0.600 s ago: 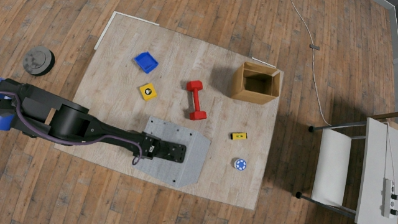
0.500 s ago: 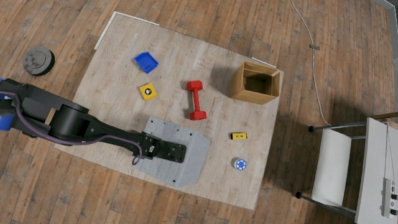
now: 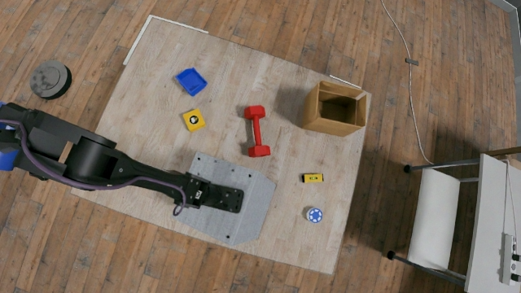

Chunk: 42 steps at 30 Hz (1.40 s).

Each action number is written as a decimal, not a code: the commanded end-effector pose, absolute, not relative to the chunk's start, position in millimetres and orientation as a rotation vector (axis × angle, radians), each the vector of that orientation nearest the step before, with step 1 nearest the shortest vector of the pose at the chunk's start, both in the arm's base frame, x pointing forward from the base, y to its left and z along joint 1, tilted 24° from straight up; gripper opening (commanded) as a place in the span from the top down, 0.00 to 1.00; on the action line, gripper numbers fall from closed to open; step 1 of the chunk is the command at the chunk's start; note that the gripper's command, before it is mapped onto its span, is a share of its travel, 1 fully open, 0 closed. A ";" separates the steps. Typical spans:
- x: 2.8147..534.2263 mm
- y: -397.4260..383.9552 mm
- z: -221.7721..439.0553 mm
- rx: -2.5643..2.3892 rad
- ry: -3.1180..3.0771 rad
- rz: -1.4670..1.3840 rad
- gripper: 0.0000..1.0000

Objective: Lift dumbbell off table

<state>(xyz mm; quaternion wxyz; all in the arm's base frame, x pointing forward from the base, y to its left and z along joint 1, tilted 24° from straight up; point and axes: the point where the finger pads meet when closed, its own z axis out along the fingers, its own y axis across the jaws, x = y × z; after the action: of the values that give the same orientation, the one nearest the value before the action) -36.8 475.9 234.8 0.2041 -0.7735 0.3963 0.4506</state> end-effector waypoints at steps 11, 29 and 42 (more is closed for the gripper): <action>23.7 473.3 201.4 -2.111 1.271 1.158 0.00; 255.4 368.0 88.0 -1.757 1.908 0.816 0.00; 345.4 208.1 6.2 -1.389 2.354 0.641 0.00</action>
<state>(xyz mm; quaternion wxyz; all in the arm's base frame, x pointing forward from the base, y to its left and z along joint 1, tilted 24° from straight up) 330.4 245.1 19.5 0.1730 -0.5090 0.8072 0.2438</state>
